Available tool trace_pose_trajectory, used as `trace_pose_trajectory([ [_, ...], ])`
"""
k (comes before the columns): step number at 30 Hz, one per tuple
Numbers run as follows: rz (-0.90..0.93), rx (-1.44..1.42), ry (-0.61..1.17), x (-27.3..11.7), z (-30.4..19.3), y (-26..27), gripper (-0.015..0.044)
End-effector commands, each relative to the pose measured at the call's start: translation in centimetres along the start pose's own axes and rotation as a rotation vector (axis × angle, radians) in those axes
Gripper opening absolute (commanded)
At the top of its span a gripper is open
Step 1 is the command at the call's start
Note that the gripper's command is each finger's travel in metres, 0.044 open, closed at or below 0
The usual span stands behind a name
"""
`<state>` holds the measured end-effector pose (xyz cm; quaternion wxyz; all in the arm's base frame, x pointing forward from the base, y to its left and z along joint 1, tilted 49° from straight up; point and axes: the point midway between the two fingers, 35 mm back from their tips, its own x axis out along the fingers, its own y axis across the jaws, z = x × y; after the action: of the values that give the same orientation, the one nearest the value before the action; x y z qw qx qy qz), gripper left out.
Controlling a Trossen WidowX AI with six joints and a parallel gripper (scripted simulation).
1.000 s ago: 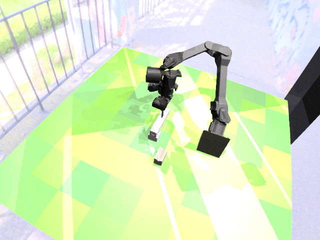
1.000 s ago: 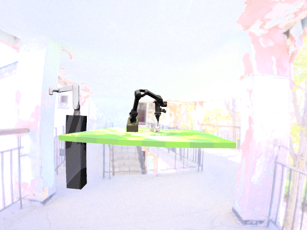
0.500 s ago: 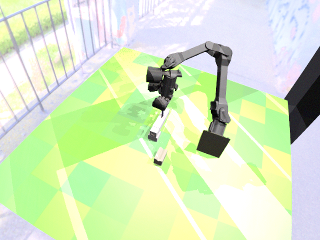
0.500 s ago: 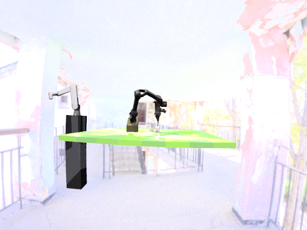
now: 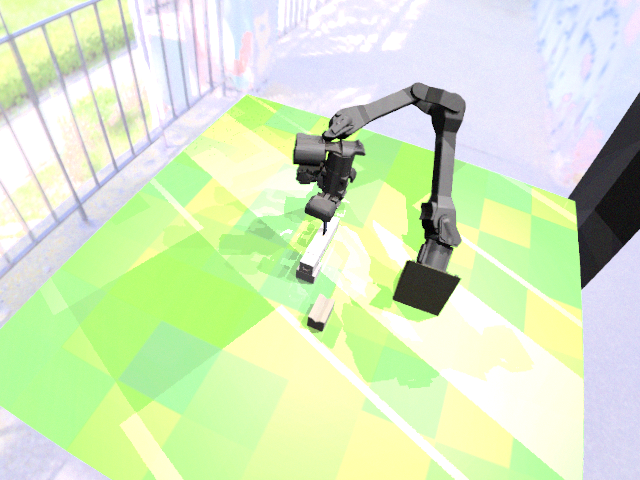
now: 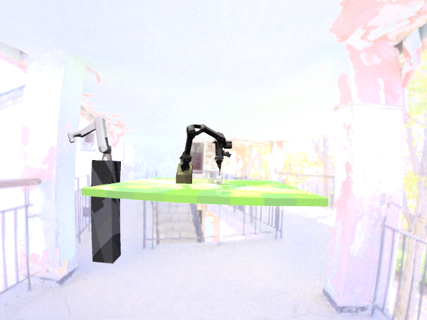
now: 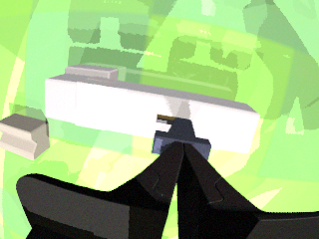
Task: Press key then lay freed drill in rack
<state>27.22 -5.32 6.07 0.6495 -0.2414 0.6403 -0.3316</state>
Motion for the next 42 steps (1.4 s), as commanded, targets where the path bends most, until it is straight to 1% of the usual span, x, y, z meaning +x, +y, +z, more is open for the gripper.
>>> trace_pose_trajectory([
  [1,-0.026,0.007,0.058,2.3,-0.6,-0.5,0.0],
  [21,-0.027,0.007,0.058,3.1,-0.6,-0.6,0.0],
  [25,-0.022,0.007,0.058,1.2,-0.1,-0.4,0.0105],
  [29,-0.021,0.006,0.058,-3.1,0.5,0.0,0.021],
  [31,-0.023,0.006,0.059,-4.5,0.5,0.0,0.0262],
  [33,-0.024,0.007,0.059,-4.7,0.5,0.0,0.0315],
  [34,-0.02,-0.009,0.044,-3.8,0.6,0.1,0.0341],
  [36,-0.017,-0.146,0.044,-3.2,0.9,1.6,0.0394],
  [38,-0.013,-0.361,0.045,-2.2,1.1,3.9,0.044],
  [42,-0.005,-0.787,0.047,0.2,1.1,8.4,0.044],
])
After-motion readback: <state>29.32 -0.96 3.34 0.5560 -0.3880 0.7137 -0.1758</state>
